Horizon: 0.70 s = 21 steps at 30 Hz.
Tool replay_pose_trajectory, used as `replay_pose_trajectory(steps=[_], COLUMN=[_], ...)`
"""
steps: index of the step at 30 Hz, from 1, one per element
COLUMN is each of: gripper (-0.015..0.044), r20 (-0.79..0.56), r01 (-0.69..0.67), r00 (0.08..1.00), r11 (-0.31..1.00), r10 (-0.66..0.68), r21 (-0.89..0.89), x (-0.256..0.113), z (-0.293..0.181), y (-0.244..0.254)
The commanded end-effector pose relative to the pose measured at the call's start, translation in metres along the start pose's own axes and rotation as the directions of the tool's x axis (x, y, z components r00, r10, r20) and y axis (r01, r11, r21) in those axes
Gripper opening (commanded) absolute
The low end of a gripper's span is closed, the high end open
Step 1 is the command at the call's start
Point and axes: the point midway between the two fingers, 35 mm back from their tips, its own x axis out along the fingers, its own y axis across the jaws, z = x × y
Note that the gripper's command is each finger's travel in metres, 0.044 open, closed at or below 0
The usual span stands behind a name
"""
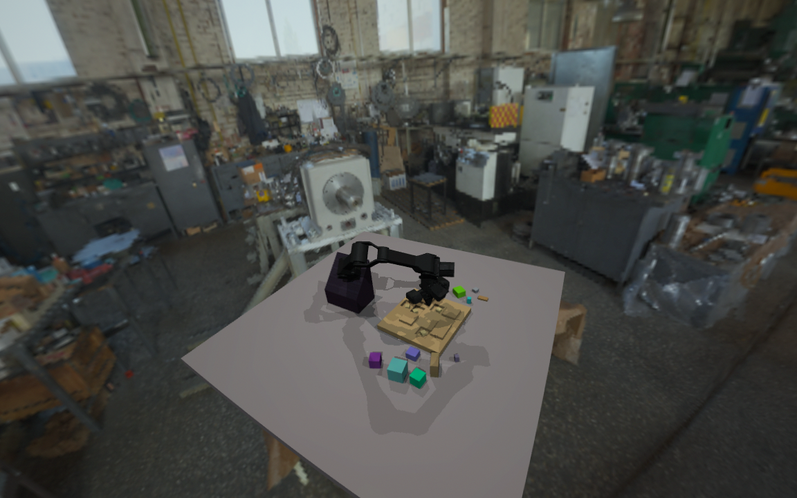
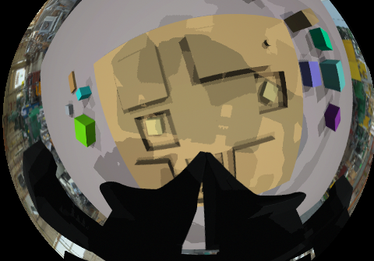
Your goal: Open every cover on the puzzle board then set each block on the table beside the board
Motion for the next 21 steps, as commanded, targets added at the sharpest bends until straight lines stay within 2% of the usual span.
replay_pose_trajectory(steps=[1,8,15,21], gripper=[0.0,0.0,0.0,0.0], r20=[0.002,0.002,0.003,0.003], r01=[-0.01,-0.011,-0.008,-0.007], r00=[1.0,1.0,1.0,1.0], r11=[0.989,0.921,0.794,0.737], r10=[0.01,0.011,0.008,0.007], r21=[0.149,0.39,0.608,0.676], x=[-0.005,-0.006,-0.006,-0.005], z=[-0.021,-0.06,-0.099,-0.113], y=[-0.003,-0.011,-0.025,-0.031])
